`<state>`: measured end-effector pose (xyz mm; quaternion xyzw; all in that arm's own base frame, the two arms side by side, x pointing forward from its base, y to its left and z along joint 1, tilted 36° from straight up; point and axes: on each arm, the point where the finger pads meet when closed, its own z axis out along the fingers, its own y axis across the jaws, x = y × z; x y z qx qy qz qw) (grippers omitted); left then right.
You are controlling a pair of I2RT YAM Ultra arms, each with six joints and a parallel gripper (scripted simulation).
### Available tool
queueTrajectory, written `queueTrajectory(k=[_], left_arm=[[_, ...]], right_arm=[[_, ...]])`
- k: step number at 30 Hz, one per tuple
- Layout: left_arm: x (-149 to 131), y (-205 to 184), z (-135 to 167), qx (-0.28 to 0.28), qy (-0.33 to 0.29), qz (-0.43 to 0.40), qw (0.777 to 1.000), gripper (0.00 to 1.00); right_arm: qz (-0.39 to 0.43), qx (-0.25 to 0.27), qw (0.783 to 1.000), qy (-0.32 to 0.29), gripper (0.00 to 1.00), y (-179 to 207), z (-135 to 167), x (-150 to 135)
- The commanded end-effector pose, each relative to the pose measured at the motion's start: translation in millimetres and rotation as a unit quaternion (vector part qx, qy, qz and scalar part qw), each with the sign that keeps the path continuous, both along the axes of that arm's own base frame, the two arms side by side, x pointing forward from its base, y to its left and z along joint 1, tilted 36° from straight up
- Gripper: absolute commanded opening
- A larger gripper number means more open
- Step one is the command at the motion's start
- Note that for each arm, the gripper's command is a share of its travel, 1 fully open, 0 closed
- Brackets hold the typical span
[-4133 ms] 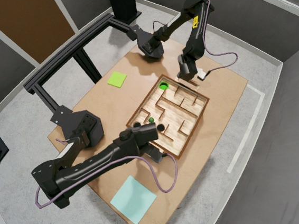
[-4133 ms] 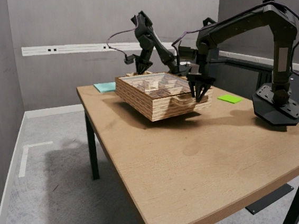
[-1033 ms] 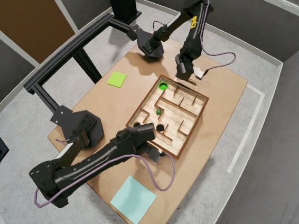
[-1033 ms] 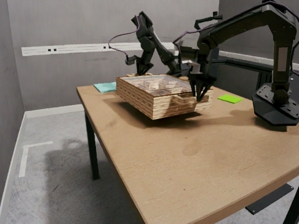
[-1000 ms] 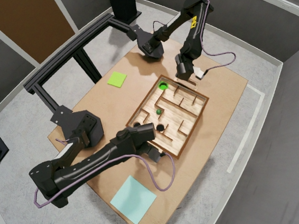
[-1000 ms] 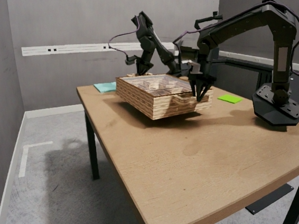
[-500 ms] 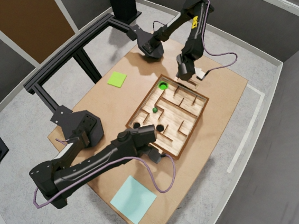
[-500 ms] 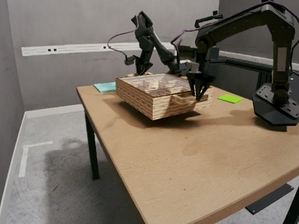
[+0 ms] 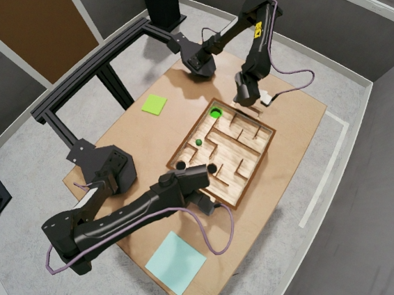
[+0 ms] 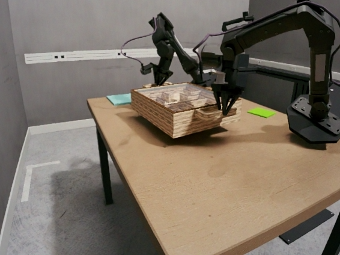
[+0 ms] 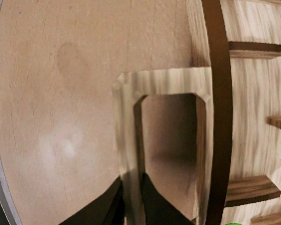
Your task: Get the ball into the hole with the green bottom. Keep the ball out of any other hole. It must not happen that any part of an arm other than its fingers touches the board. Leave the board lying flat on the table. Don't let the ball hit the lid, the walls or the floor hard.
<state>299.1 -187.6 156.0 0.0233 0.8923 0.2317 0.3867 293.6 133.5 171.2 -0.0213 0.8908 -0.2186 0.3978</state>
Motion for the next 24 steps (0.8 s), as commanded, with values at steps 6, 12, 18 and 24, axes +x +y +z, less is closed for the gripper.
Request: queueTrajectory(k=[6, 12, 18, 24], left_arm=[[5, -73, 10, -0.090, -0.045, -0.057, 0.993, 0.00], [2, -72, 7, -0.086, -0.045, -0.060, 0.994, 0.00], [-4, -65, 15, -0.095, -0.070, -0.066, 0.991, 0.00], [-1, -66, 9, -0.100, -0.067, -0.078, 0.990, 0.00]], right_arm=[[0.070, 0.091, 0.993, -0.034, 0.00, 68, 6, 15], [0.072, 0.093, 0.992, -0.038, 0.00, 60, 6, 8], [0.074, 0.085, 0.992, -0.053, 0.00, 59, 1, 5], [0.067, 0.079, 0.993, -0.057, 0.00, 64, 11, 7]])
